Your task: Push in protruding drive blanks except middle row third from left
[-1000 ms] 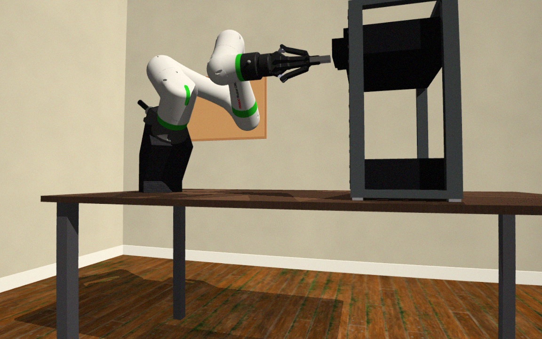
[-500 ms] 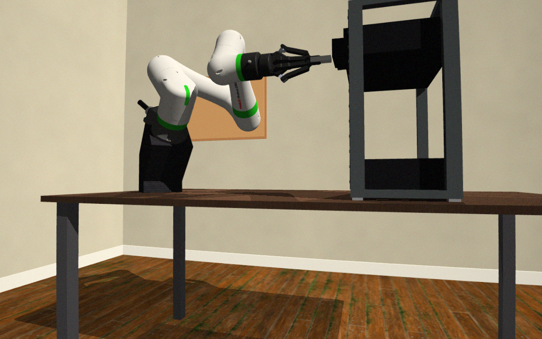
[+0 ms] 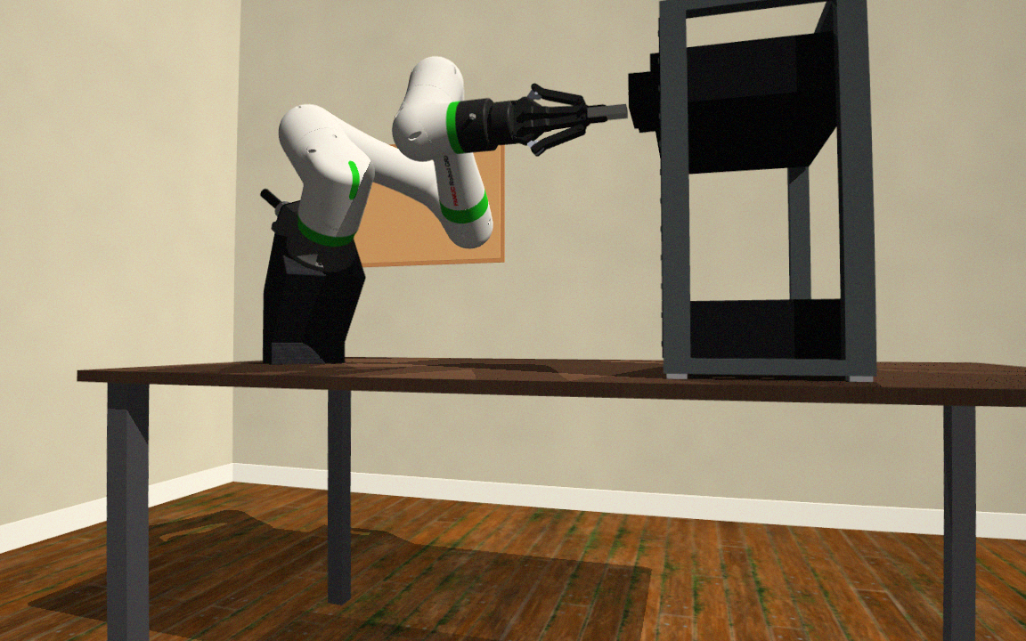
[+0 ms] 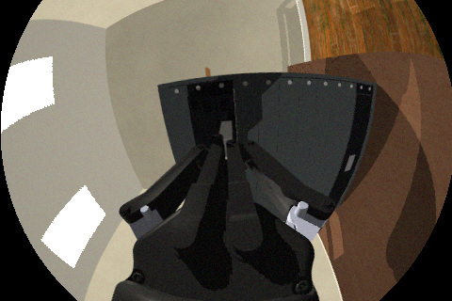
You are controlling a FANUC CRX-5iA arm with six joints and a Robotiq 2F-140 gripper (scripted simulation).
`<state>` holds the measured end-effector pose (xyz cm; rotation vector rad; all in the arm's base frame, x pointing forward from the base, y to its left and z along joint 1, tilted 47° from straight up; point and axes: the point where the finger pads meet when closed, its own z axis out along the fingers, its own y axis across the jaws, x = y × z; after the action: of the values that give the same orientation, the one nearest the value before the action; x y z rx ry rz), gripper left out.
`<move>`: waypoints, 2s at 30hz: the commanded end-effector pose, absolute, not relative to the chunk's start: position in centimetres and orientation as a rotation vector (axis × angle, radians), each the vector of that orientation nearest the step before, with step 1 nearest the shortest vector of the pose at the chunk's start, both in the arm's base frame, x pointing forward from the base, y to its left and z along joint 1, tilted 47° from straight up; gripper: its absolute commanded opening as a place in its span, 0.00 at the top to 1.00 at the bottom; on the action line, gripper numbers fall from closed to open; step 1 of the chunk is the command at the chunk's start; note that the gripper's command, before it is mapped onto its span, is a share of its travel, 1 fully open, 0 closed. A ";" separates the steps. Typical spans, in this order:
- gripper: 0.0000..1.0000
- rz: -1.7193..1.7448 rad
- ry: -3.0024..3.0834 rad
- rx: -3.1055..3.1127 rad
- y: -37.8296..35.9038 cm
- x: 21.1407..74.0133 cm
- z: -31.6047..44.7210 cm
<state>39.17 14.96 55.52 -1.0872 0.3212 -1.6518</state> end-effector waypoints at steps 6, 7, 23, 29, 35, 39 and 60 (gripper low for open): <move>1.00 -1.652 0.321 -1.087 15.0 39.2 55.5; 1.00 -1.652 0.321 -1.087 15.0 39.2 55.5; 1.00 -1.652 0.321 -1.087 15.3 39.9 56.1; 1.00 -1.652 0.321 -1.087 15.3 39.9 56.1; 1.00 -1.652 0.321 -1.087 15.4 40.4 56.4; 1.00 -1.652 0.321 -1.087 15.5 40.6 56.5; 1.00 -1.652 0.321 -1.087 15.9 41.5 57.2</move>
<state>41.30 15.77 56.99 -1.0869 0.3213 -1.6519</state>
